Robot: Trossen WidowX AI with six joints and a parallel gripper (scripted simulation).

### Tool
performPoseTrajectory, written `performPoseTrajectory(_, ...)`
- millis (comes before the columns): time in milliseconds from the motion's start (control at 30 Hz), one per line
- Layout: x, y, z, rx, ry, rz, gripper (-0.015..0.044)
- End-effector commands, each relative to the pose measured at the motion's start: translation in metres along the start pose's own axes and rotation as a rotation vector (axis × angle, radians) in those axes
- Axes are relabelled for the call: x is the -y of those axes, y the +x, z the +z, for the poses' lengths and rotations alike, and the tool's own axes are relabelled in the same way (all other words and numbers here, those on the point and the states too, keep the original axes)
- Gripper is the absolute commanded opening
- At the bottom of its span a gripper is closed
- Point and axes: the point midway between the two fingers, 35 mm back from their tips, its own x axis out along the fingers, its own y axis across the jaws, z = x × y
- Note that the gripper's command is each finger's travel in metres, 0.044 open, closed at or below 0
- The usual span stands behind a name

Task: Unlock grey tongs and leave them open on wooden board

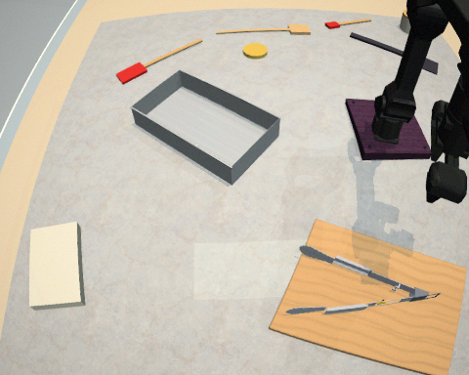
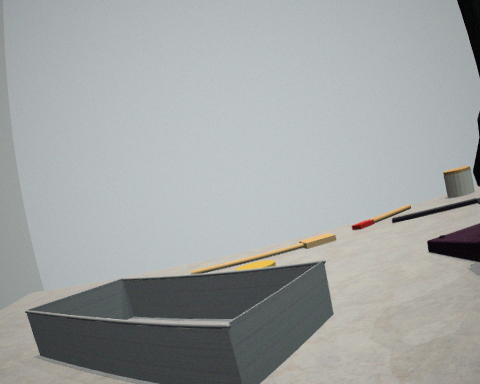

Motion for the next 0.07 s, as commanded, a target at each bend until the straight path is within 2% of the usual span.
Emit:
performPoseTrajectory(0,0.0008,-0.0017,-0.0001,-0.001,0.006,-0.004,0.0440)
performPoseTrajectory(33,0.0008,-0.0017,-0.0001,-0.001,0.006,-0.004,0.0440)
